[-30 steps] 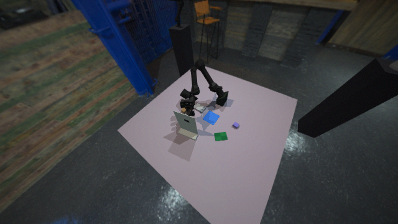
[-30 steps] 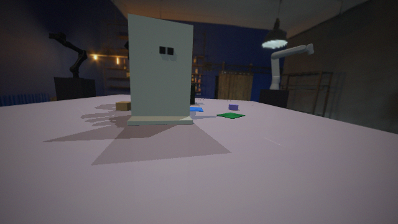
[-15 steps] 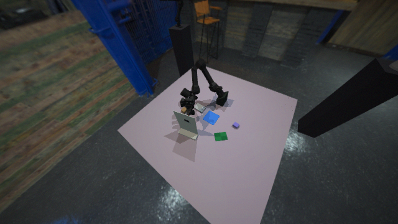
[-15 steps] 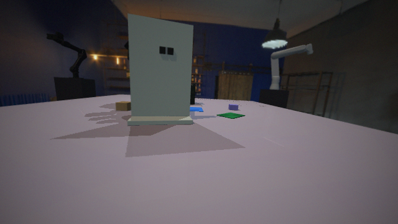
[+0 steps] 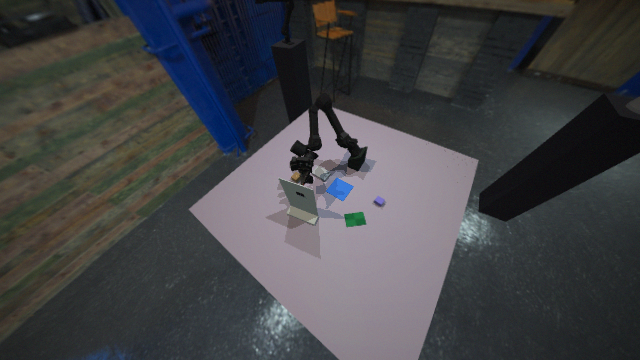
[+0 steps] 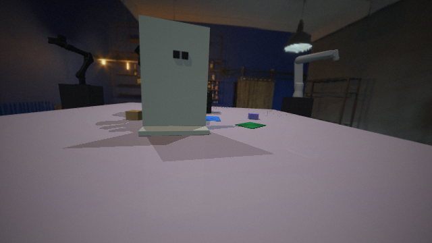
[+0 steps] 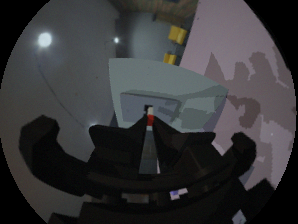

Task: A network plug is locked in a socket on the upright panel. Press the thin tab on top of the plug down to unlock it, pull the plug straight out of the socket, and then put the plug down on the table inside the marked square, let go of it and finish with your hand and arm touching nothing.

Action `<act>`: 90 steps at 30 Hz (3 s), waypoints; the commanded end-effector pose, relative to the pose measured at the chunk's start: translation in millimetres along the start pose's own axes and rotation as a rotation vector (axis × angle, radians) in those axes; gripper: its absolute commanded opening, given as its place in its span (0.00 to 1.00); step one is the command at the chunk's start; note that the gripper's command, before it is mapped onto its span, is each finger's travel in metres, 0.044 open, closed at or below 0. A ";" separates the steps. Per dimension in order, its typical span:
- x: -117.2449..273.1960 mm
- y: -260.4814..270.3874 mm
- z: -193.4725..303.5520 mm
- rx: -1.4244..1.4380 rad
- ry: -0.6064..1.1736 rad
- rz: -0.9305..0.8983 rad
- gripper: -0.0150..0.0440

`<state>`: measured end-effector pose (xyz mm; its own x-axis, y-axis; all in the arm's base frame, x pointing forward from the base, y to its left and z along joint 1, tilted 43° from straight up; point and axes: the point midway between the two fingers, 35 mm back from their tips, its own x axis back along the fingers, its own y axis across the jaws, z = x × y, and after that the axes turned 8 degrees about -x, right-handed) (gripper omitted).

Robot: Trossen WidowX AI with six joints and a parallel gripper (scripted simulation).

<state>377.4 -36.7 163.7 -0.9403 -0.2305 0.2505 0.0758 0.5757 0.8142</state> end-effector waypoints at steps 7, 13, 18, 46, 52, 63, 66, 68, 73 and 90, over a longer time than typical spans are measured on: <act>7.0 -2.5 1.6 0.001 0.003 0.006 0.25; 10.1 -2.4 1.4 0.001 0.003 0.006 0.25; 12.8 -2.4 1.3 0.001 0.003 0.006 0.25; 27.7 -2.3 0.4 0.001 0.003 0.007 0.25; 30.9 -2.2 0.2 0.001 0.003 0.007 0.25; 36.4 -2.2 -0.1 0.001 0.004 0.007 0.25; 37.9 -2.2 -0.1 0.002 0.004 0.007 0.25; 38.9 -2.2 -0.2 0.002 0.004 0.007 0.25; 41.4 -2.1 -0.3 0.002 0.004 0.007 0.25; 48.9 39.0 18.4 -0.001 0.004 0.006 0.25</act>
<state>331.2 -16.5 191.5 -0.9361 -0.2336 0.2632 0.0835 0.5792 0.8109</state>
